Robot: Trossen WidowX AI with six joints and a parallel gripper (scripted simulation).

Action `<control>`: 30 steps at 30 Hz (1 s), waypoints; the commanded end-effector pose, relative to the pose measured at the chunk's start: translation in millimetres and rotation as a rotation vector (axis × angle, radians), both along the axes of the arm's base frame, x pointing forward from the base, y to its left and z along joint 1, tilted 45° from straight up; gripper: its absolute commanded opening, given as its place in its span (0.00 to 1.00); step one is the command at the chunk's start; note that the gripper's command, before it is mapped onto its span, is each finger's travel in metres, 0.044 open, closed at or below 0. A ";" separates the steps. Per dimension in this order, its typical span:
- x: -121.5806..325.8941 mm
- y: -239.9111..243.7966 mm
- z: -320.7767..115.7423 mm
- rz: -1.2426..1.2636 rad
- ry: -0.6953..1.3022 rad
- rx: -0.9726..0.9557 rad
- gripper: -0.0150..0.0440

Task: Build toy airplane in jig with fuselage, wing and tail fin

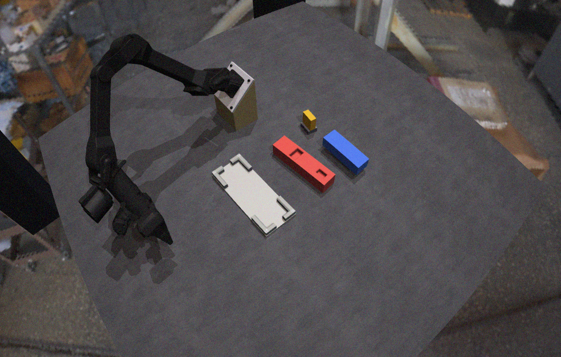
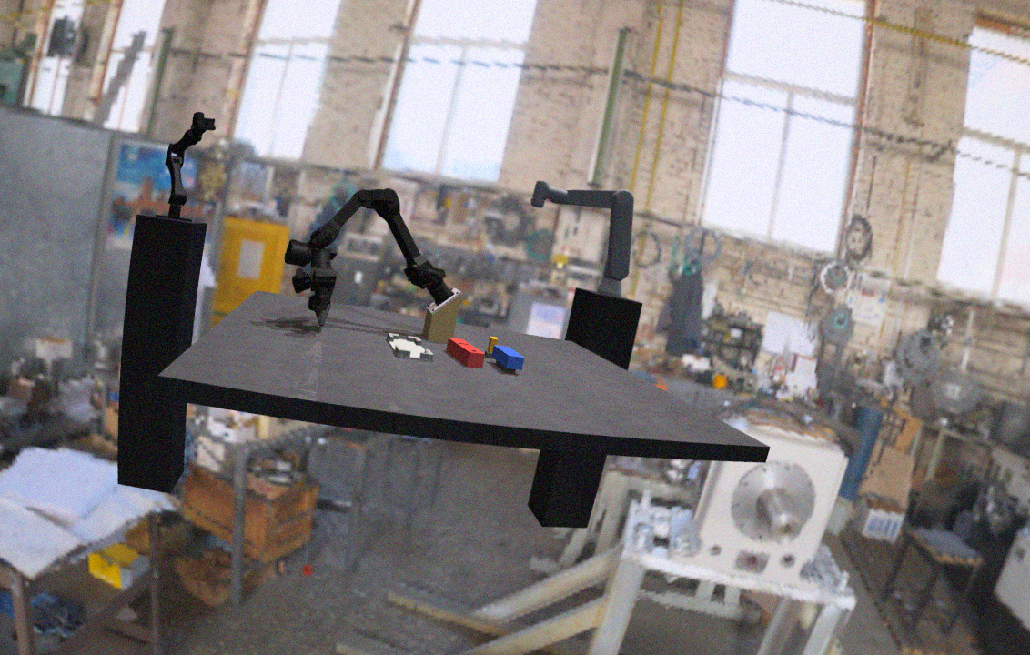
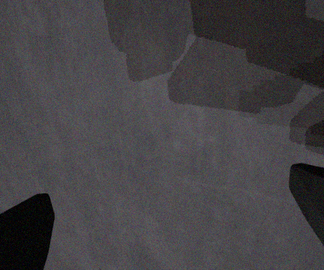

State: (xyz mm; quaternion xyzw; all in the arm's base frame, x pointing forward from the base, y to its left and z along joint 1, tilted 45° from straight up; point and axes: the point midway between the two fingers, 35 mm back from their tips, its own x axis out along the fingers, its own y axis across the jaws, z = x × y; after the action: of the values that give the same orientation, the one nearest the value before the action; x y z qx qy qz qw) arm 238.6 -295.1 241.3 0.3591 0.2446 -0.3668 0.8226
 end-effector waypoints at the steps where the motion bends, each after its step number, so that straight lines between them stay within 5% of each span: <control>1: 31.3 29.5 -41.1 0.064 0.127 0.079 1.00; 8: 78.5 115.0 -118.6 0.249 0.459 0.122 1.00; 17: 85.5 211.4 -178.9 0.478 0.805 -0.035 1.00; 30: 41.8 339.0 -236.1 0.822 1.298 -0.645 1.00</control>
State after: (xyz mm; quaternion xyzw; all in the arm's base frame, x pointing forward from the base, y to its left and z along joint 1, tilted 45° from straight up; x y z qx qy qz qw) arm 290.9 30.9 11.0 -0.2282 0.6735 -0.2289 0.6648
